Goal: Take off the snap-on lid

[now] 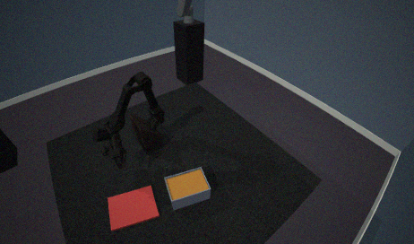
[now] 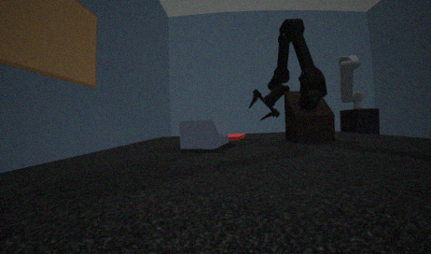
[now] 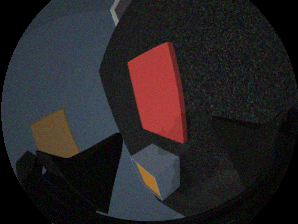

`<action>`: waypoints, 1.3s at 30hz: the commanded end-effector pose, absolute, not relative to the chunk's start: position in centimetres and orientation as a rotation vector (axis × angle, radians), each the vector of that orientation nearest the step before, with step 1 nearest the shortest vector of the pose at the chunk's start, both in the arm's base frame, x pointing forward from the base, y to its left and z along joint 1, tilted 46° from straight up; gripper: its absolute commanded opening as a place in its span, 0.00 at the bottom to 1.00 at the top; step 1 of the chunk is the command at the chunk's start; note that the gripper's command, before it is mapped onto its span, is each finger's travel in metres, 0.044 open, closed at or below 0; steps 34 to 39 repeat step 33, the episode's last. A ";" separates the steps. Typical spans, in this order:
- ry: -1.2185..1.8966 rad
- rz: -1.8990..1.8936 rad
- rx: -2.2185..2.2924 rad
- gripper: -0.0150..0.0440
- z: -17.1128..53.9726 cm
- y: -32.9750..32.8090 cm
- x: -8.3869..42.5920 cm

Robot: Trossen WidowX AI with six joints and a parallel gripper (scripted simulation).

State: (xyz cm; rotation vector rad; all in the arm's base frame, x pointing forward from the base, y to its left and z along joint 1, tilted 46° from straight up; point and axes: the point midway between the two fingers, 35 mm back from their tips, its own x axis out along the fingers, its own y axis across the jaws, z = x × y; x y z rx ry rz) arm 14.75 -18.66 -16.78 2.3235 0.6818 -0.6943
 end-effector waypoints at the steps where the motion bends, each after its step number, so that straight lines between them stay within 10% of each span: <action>1: 0.680 -0.698 2.306 1.00 -16.1 -19.6 14.4; 39: 0.680 -0.698 2.306 1.00 -16.4 -19.0 14.6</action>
